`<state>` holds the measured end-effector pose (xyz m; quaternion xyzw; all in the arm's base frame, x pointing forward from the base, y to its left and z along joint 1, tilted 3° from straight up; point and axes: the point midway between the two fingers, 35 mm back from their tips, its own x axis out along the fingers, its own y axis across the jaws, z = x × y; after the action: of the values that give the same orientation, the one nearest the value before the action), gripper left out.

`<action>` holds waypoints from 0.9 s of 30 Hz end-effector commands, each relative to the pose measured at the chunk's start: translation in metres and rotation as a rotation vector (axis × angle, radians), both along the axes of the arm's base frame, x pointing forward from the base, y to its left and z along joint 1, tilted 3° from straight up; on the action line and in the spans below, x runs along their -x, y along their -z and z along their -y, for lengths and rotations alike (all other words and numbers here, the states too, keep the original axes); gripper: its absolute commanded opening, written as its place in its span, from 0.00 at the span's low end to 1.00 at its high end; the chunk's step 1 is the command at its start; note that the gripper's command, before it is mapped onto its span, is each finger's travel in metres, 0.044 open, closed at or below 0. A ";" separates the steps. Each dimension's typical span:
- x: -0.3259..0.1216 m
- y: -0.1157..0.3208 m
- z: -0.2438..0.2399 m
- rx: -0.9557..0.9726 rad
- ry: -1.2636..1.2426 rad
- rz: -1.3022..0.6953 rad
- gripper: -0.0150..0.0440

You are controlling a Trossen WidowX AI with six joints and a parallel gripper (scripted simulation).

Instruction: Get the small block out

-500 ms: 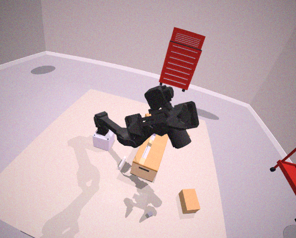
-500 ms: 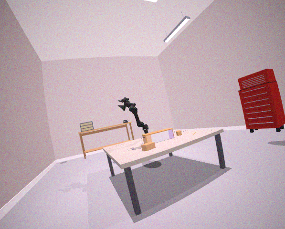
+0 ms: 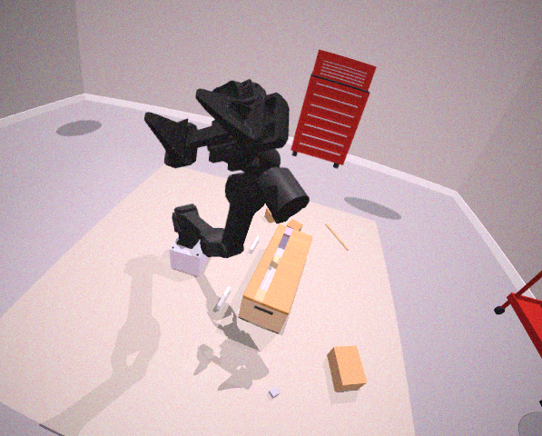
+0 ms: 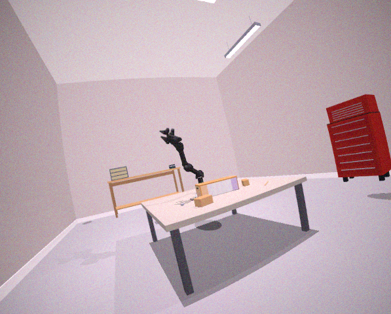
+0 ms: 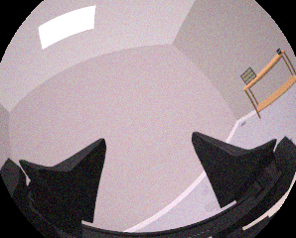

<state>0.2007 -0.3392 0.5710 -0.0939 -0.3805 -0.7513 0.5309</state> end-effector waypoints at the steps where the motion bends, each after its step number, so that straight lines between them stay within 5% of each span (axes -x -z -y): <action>1: 0.050 -0.030 -0.018 0.060 0.145 -0.049 0.93; 12: 0.178 -0.092 -0.113 0.203 0.587 -0.094 0.93; 27: 0.284 -0.100 -0.344 0.390 1.346 0.017 0.93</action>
<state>-0.0755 -0.0451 0.6807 -0.3828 -0.3625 -0.8497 -0.0028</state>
